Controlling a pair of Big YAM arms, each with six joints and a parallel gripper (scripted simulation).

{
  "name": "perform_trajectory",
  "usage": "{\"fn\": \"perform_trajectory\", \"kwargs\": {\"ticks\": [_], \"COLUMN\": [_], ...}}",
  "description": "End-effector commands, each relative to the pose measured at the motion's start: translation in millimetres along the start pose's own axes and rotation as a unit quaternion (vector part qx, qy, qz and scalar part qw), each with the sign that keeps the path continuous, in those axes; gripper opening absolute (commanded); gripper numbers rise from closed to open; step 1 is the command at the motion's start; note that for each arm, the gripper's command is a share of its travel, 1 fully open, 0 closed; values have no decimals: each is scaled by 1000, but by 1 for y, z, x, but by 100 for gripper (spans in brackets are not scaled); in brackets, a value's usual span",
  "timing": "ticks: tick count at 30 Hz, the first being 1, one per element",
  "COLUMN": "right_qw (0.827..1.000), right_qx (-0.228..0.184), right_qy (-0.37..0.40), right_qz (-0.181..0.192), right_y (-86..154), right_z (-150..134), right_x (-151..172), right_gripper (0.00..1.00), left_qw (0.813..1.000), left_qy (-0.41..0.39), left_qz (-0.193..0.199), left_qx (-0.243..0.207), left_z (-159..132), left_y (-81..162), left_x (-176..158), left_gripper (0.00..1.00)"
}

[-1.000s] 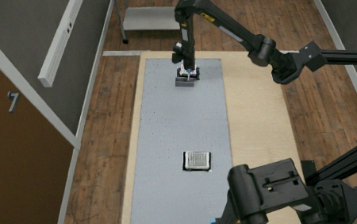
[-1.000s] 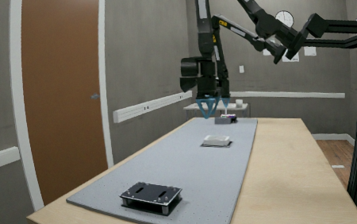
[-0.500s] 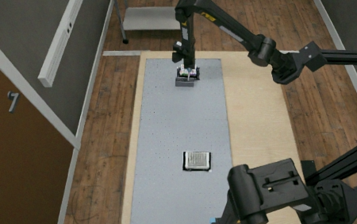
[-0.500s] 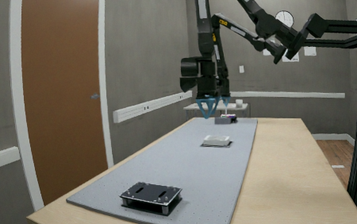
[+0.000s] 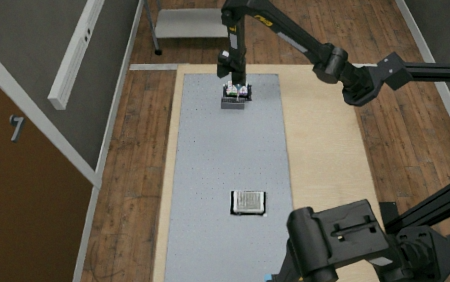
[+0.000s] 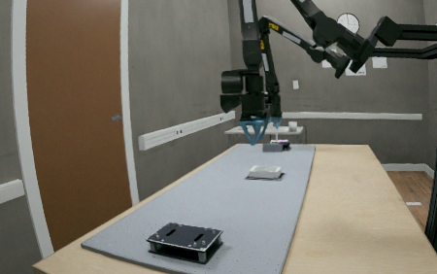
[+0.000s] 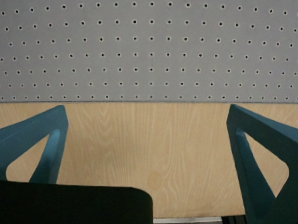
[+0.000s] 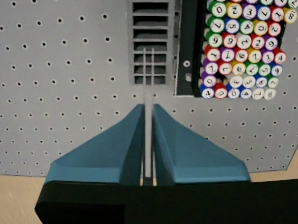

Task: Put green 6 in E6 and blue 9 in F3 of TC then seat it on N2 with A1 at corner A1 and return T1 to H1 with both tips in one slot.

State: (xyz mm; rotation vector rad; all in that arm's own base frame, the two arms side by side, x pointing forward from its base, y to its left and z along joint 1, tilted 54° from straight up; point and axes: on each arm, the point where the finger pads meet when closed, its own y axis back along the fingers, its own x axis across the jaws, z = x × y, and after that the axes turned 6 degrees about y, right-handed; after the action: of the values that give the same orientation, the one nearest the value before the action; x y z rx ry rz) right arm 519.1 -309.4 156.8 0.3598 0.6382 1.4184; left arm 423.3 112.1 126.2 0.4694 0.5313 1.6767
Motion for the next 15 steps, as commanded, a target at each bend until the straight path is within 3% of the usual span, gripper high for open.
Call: {"fn": "perform_trajectory", "kwargs": {"ticks": [1,8,15], "right_qw": [1000,1000,1000], "right_qx": [-5,0,-5], "right_qy": [5,3,5], "right_qz": [-7,-2,-6], "right_y": [15,11,22], "right_z": [4,-1,4], "right_x": [-6,-3,-5], "right_gripper": [7,7,7], "left_qw": [1000,1000,1000], "left_qy": [-2,-2,-2], "left_qz": [-1,-1,-1], "left_qx": [-1,-1,-1], "left_z": [0,0,0], "left_y": [0,0,0], "left_x": [0,0,0], "left_gripper": [100,100,100]}}
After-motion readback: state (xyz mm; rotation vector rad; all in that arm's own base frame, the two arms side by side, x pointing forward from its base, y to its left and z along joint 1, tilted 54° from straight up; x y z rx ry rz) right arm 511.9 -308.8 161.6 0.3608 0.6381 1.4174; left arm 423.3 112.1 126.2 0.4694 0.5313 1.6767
